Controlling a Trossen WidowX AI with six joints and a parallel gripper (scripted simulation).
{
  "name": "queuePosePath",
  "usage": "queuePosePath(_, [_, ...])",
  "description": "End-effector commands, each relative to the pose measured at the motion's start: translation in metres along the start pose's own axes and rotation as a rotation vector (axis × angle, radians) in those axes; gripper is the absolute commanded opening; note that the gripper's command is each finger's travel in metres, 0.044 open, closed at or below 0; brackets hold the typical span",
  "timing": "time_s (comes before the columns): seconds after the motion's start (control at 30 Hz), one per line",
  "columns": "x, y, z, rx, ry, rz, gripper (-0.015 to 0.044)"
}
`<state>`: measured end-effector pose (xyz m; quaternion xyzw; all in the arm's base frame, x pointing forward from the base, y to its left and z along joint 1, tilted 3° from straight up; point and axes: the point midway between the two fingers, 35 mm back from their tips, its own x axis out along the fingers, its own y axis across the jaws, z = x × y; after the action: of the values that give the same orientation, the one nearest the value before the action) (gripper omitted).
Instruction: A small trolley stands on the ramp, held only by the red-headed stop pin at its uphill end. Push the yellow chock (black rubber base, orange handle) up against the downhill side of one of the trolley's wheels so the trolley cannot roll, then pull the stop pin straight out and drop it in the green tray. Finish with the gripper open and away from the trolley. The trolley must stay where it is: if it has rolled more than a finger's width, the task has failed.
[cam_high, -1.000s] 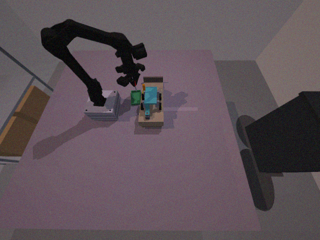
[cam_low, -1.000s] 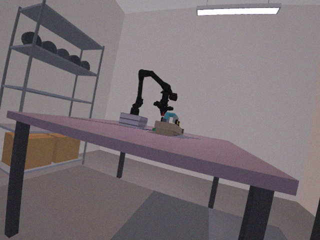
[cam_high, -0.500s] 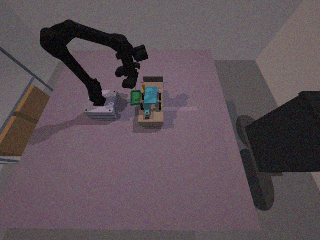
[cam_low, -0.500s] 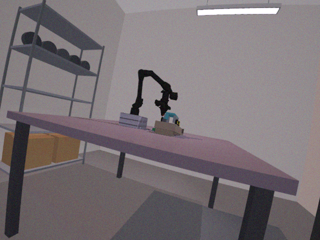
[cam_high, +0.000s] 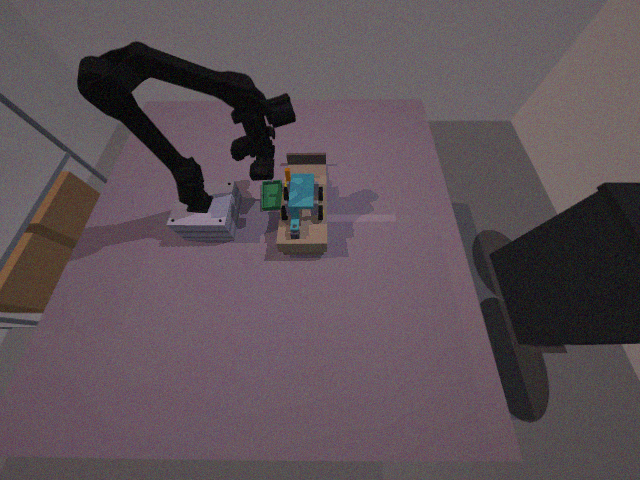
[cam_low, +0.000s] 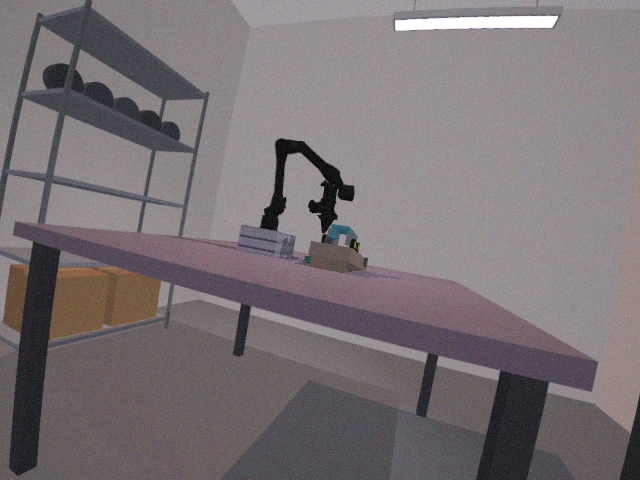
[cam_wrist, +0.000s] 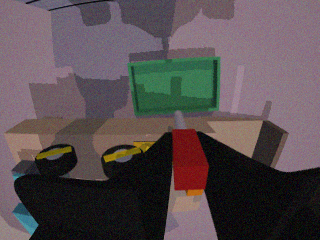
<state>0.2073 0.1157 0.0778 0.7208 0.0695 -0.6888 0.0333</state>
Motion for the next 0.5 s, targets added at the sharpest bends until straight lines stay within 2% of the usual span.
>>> queuePosePath(0.0, [0.010, 0.000, 0.009, -0.033, -0.009, -0.007, 0.0000])
queuePosePath(0.2, [0.014, -0.001, 0.013, -0.048, -0.012, -0.013, 0.0000])
queuePosePath(0.47, [0.037, -0.008, 0.012, -0.045, -0.017, -0.166, 0.0000])
